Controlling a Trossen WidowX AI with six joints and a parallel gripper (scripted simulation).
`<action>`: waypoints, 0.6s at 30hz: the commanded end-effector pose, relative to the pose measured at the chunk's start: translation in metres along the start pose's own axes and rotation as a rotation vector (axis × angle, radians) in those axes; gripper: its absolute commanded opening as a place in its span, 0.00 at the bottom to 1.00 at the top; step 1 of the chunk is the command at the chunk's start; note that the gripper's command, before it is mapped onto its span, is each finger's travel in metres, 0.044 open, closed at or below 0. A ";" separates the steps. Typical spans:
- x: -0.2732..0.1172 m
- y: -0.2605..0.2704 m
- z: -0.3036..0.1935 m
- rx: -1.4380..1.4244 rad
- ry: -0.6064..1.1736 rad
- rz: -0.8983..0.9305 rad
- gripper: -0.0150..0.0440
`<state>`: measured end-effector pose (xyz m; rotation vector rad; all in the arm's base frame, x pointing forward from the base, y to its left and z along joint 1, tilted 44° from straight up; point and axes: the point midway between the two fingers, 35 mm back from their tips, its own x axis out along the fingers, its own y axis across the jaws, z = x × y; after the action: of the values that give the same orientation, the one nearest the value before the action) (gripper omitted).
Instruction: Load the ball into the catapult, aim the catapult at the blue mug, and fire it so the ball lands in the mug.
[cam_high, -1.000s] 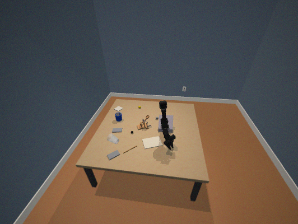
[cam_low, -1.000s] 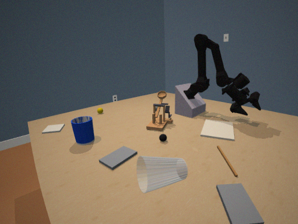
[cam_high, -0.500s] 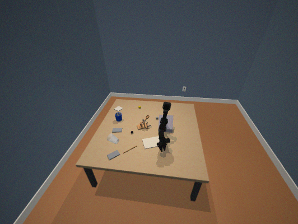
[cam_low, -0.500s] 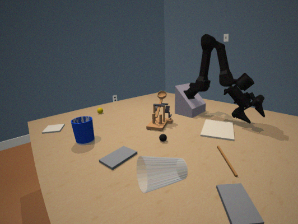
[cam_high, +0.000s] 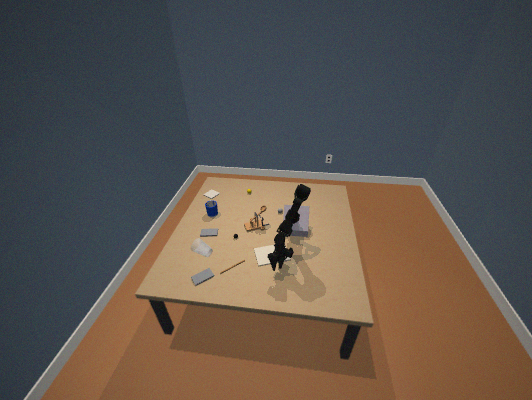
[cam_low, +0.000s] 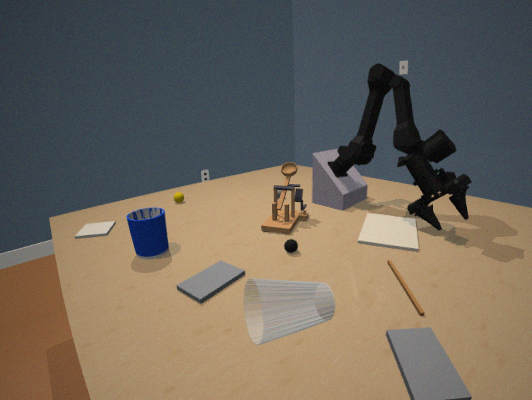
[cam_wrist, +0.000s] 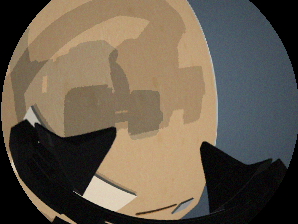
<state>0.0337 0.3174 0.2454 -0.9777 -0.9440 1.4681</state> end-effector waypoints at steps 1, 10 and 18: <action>-0.001 -0.020 -0.027 0.048 0.095 -0.029 1.00; -0.007 -0.014 -0.094 0.167 0.295 0.058 1.00; -0.030 0.005 -0.151 0.235 0.468 0.153 1.00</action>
<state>0.1561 0.3038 0.2084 -1.1300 -0.4585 1.3529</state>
